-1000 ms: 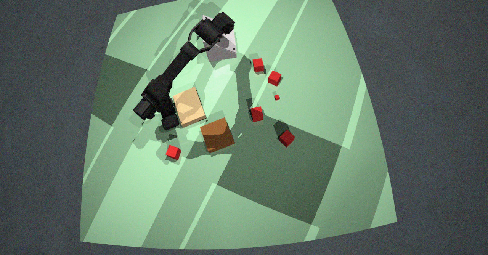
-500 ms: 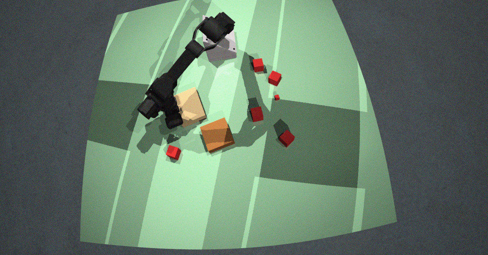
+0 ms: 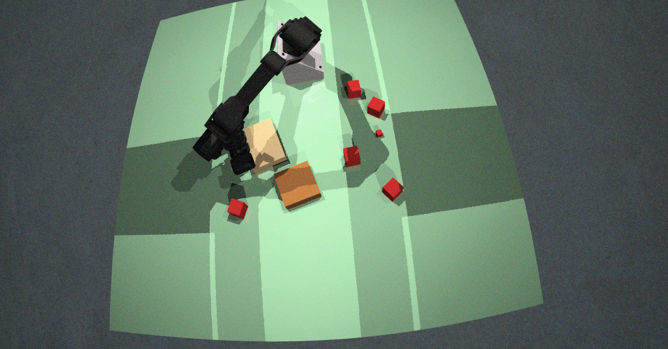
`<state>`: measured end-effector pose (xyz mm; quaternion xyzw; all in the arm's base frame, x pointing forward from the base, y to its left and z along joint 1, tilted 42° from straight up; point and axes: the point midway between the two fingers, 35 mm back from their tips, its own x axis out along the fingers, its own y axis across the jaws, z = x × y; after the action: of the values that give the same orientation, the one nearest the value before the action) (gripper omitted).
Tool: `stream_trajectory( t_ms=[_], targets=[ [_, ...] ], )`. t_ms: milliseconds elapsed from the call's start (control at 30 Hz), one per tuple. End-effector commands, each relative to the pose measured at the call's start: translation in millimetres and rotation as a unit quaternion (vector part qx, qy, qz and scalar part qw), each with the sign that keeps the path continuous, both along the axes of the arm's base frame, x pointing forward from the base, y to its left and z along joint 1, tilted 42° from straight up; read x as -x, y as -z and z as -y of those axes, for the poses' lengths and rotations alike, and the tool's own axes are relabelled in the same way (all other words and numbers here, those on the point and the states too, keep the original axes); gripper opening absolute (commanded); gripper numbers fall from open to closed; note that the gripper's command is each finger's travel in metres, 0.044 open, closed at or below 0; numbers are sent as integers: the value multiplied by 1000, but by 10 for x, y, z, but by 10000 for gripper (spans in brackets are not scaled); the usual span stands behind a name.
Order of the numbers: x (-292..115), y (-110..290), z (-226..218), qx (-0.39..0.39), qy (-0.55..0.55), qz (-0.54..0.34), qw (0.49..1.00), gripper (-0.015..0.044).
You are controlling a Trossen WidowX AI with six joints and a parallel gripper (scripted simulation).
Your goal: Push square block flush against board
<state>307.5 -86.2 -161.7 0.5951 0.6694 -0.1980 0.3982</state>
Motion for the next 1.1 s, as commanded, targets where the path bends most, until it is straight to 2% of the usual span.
stream_trajectory(
  t_ms=[0, 1067],
  targets=[
    [65, -16, -121, -9, -3, -10, 1000, 0],
    [197, -244, -406, -11, -3, -11, 1000, 0]
  ],
)
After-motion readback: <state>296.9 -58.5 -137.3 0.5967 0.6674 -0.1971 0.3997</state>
